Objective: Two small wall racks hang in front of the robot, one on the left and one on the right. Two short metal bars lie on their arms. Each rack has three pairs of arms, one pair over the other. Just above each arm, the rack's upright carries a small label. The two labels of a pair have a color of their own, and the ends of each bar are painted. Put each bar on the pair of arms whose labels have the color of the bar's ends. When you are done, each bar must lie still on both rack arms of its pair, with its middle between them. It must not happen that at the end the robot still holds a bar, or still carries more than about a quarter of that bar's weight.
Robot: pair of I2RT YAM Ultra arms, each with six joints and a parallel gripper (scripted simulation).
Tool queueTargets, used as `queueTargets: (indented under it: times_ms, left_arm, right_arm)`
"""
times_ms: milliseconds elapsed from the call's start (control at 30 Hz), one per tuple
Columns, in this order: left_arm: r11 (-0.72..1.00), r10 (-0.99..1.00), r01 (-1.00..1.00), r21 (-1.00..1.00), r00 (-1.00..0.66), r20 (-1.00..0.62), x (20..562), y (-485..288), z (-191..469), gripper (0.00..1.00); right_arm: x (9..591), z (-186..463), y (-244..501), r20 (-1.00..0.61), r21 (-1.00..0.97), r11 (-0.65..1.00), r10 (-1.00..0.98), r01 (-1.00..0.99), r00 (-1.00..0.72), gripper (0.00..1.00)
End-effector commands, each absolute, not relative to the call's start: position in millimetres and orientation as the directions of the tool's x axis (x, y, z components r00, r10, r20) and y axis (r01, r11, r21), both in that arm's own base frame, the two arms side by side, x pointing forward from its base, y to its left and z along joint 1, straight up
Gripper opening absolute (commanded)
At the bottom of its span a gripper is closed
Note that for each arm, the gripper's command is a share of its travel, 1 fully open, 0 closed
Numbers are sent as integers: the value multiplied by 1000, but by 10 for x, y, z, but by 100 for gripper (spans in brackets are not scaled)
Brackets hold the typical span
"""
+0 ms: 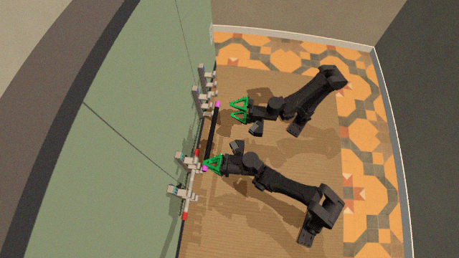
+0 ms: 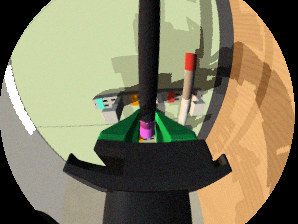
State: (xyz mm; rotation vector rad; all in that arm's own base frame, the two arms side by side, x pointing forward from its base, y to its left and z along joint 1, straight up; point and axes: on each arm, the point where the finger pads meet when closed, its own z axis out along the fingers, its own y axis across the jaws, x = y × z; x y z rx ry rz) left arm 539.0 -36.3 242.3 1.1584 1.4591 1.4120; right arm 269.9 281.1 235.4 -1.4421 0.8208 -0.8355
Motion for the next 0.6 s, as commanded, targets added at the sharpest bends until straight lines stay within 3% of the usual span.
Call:
queueTargets:
  times_ms: [0,567]
  left_arm:
    - [0,960,0,1000,-281,0,5405,-365,2755,0]
    - [0,960,0,1000,-281,0,5393,-349,2794,0]
  right_arm:
    - [2680,2406,2839,0,-1000,0,-870,0,493,100]
    - [2666,2332,2825,0,-1000,0,-870,0,493,100]
